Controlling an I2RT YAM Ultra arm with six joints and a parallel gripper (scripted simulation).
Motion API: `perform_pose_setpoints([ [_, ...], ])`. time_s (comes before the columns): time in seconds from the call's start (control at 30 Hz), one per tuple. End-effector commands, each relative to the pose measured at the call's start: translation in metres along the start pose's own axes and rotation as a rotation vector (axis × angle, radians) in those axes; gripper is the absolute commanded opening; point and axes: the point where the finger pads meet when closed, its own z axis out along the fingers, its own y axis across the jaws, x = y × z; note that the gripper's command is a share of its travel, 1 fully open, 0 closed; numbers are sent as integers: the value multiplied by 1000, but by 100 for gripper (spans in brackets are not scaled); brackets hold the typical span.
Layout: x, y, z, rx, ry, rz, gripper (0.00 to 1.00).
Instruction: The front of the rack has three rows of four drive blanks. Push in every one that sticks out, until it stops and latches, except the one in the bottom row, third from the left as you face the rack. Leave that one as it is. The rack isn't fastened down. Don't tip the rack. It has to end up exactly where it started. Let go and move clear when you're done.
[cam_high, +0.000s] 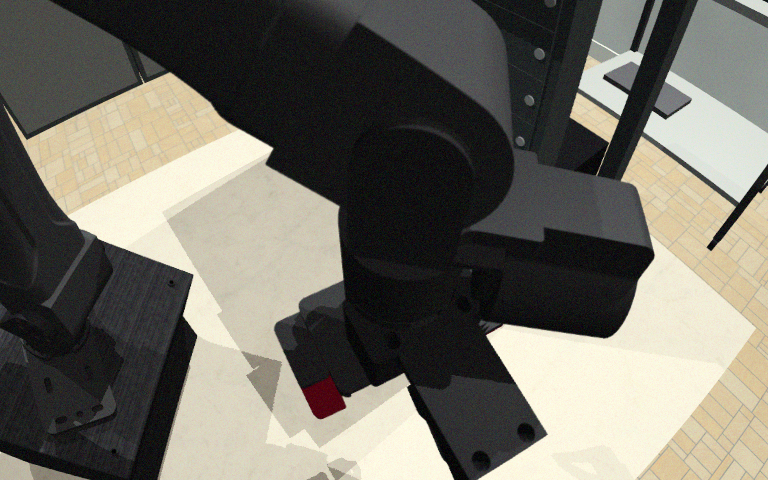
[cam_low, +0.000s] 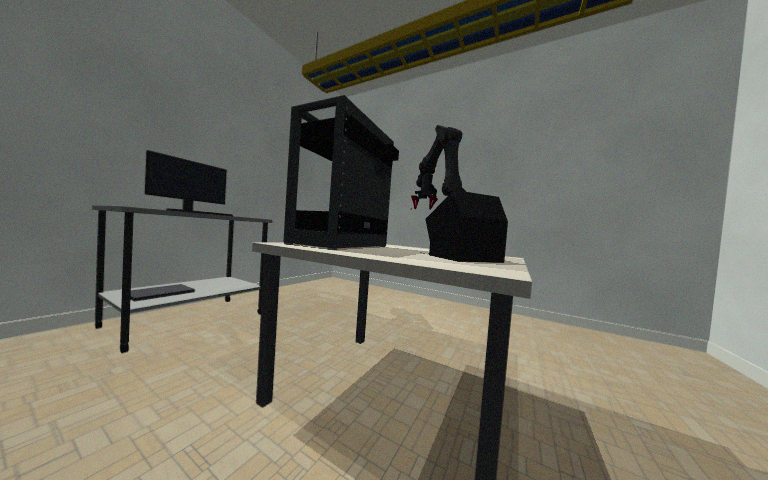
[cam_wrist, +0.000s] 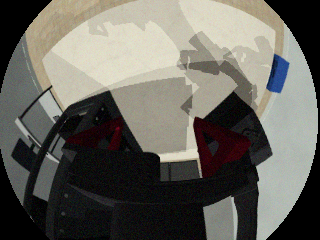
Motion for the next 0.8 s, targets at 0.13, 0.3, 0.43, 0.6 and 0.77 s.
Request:
perform_pose_setpoints([
  [0.13, 4, 12, 18, -21, -24, -117, 100],
  [0.3, 18, 24, 31, -45, -25, -221, 100],
  [0.43, 31, 34, 39, -77, -31, -314, 100],
  [0.6, 43, 41, 48, -94, -30, -387, 100],
  [0.77, 66, 51, 64, -126, -24, -518, 100],
])
